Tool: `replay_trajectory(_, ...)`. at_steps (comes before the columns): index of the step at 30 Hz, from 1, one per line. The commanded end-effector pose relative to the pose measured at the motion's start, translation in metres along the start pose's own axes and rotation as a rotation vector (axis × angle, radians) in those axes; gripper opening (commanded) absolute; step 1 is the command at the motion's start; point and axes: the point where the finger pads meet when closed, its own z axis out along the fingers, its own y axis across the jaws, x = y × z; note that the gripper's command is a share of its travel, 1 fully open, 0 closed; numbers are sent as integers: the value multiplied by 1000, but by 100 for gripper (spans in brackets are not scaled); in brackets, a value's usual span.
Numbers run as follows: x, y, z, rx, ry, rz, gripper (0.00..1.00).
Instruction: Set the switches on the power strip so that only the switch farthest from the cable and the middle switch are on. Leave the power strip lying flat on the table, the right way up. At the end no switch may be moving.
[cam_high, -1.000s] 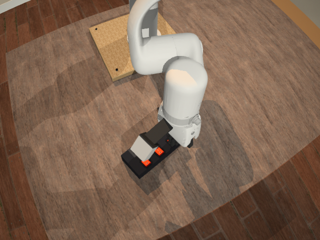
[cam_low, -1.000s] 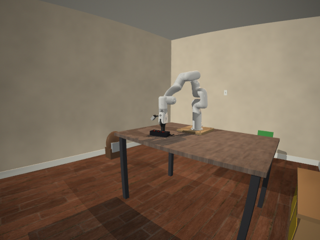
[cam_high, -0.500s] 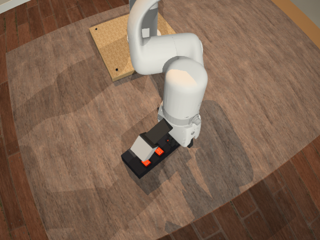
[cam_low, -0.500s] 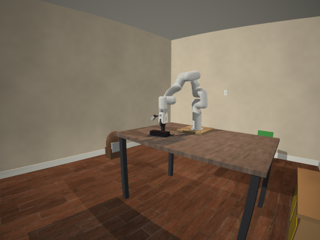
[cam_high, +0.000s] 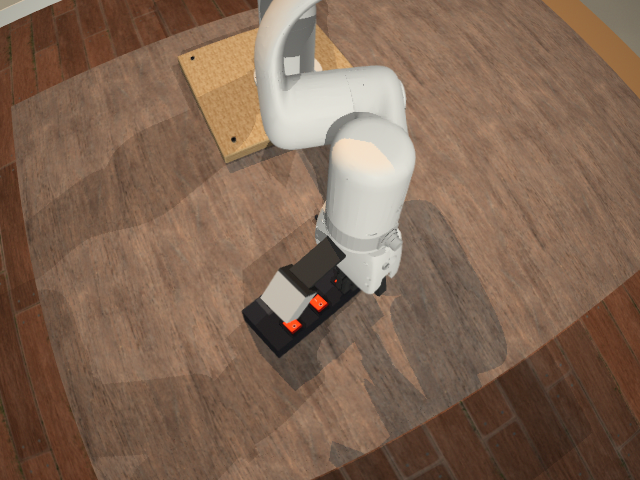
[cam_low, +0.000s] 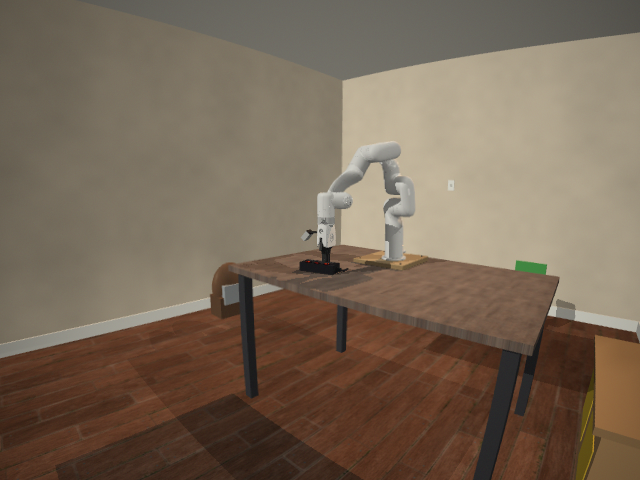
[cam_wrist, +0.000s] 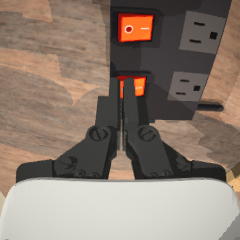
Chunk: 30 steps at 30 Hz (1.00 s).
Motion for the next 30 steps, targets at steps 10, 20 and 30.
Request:
replay_trajectory(10, 1, -1, 2, 3, 2, 0, 0)
replay_trajectory(20, 1, -1, 5, 3, 2, 0, 0)
replay_trajectory(30, 1, -1, 7, 3, 2, 0, 0)
